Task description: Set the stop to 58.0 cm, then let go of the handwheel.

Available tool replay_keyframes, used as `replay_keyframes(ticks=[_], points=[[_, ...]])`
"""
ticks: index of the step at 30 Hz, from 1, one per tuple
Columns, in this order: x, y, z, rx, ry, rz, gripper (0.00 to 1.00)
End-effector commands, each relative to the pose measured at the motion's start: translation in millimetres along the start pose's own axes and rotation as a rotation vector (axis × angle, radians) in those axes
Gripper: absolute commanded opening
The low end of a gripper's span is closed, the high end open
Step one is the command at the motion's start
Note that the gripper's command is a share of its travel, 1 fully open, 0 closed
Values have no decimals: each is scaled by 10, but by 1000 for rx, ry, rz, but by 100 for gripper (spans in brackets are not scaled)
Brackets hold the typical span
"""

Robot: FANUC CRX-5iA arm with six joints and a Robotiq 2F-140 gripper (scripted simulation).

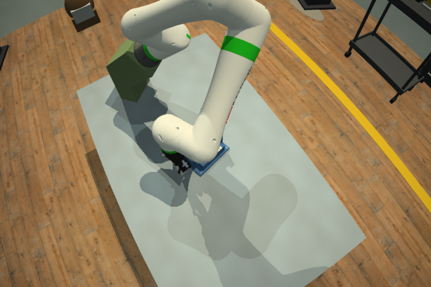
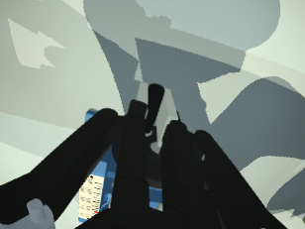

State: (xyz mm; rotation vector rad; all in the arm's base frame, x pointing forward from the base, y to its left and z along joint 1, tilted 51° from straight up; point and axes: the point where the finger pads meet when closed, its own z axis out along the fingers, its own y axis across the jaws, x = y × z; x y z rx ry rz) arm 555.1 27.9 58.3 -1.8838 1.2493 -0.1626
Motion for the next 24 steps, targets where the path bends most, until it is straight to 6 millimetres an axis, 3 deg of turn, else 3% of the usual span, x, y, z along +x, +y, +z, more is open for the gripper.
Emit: replay_keyframes(ticks=[1, 14, 24], points=[[2, -56, -43, 0, 0, 0, 4], [2, -149, -244, 0, 0, 0, 4], [2, -100, -427, 0, 0, 0, 4]])
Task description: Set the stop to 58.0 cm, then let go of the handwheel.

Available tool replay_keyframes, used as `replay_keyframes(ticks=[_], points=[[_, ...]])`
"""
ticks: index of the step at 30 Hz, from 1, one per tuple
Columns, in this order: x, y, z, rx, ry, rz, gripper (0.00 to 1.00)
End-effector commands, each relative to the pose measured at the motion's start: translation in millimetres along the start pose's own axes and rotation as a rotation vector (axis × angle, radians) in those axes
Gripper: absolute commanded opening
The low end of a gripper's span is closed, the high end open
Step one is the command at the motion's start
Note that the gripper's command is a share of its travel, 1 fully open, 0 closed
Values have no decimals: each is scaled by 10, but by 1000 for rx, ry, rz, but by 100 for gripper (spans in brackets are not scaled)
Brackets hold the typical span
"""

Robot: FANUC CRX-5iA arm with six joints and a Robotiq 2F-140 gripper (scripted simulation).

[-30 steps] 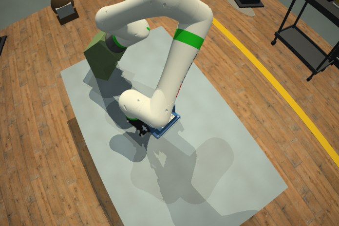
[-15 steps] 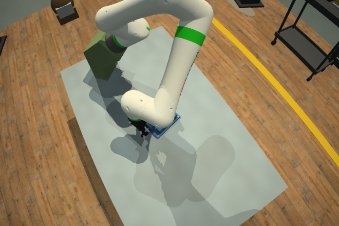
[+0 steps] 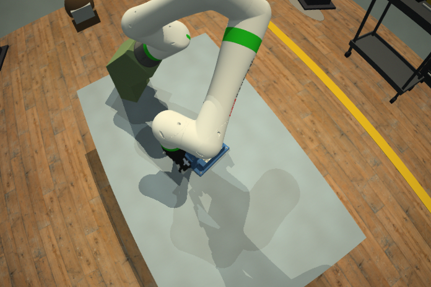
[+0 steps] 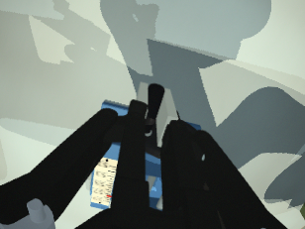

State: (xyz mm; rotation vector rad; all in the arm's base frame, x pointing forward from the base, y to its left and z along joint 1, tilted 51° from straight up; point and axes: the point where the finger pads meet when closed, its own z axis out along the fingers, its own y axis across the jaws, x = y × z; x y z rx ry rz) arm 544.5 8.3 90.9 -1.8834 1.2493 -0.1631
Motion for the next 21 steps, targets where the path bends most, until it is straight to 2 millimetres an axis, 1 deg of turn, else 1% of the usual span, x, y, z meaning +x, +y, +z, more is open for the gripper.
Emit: replay_keyframes(ticks=[1, 6, 13, 18, 21], points=[[2, 37, -67, -1, 0, 0, 4], [2, 73, -107, -1, 0, 0, 4], [2, 190, -175, -1, 0, 0, 4], [2, 294, -188, -1, 0, 0, 4], [2, 314, -186, -1, 0, 0, 4]])
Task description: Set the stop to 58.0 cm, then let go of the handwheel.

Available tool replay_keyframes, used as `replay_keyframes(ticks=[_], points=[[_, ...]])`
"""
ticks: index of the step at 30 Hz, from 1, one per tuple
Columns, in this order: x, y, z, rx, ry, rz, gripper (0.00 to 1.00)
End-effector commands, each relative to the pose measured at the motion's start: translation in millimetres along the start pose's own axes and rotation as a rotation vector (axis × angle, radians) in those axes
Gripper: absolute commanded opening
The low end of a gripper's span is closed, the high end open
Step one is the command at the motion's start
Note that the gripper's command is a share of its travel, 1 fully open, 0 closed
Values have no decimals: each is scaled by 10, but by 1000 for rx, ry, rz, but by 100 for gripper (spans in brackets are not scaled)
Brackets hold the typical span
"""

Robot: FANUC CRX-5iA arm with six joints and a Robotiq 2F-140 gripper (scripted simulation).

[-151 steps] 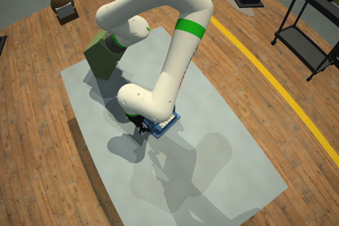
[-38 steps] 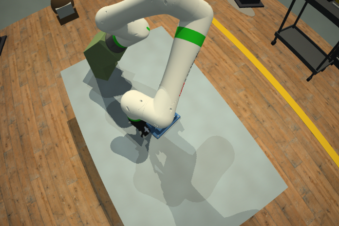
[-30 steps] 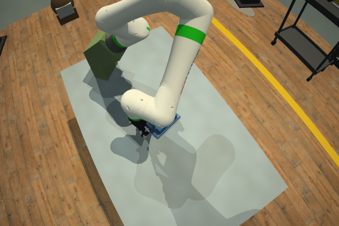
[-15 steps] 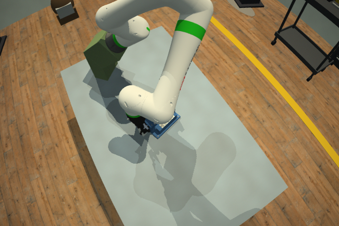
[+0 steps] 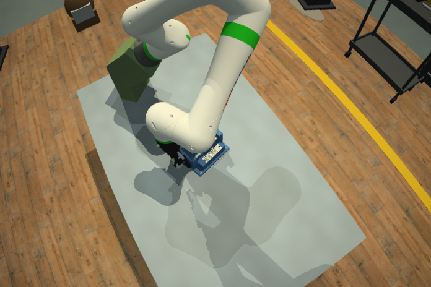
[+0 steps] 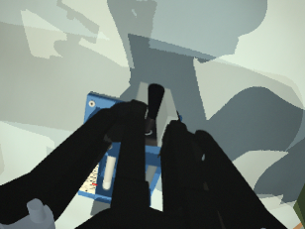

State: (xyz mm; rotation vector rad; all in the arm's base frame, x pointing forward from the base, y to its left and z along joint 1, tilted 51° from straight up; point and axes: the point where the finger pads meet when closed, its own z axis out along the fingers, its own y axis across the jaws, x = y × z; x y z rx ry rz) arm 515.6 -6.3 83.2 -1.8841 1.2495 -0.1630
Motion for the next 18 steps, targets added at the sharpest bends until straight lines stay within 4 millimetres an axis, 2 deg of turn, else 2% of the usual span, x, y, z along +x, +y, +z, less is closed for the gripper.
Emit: replay_keyframes(ticks=[1, 18], points=[[2, 58, 2, 0, 0, 0, 4], [1, 289, 200, 0, 0, 0, 4]])
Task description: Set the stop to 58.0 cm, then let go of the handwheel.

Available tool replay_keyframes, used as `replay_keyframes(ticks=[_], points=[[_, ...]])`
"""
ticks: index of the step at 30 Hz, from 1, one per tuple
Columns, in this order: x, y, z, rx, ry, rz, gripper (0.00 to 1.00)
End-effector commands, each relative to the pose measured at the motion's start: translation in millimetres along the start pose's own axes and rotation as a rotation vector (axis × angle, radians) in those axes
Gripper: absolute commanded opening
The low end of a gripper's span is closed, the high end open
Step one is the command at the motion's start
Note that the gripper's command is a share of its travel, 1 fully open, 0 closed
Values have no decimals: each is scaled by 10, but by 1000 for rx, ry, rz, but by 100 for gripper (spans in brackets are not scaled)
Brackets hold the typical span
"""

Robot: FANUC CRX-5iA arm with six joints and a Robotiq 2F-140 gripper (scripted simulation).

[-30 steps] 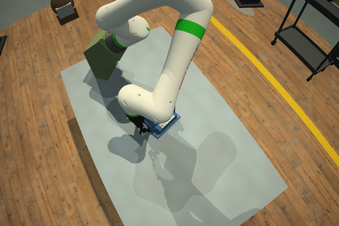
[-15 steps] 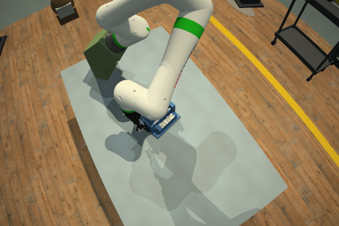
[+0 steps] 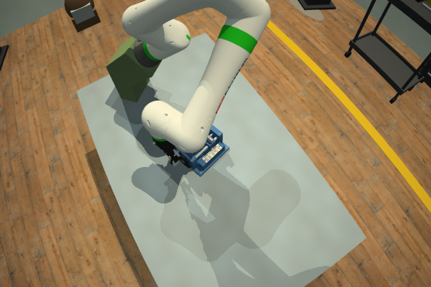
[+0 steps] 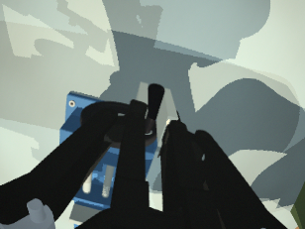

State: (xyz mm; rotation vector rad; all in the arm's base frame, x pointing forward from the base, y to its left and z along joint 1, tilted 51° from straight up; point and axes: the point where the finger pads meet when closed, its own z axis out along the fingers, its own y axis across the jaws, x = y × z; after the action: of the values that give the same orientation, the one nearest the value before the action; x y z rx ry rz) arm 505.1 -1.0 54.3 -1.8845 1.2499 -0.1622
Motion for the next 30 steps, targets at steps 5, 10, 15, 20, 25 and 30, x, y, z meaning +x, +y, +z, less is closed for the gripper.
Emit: replay_keyframes(ticks=[5, 10, 15, 20, 25, 30], points=[[2, 36, 145, 1, 0, 0, 4], [2, 16, 248, 1, 0, 0, 4], [2, -11, 301, 1, 0, 0, 4], [2, -76, 375, 1, 0, 0, 4], [2, -170, 427, 1, 0, 0, 4], [2, -275, 443, 1, 0, 0, 4]])
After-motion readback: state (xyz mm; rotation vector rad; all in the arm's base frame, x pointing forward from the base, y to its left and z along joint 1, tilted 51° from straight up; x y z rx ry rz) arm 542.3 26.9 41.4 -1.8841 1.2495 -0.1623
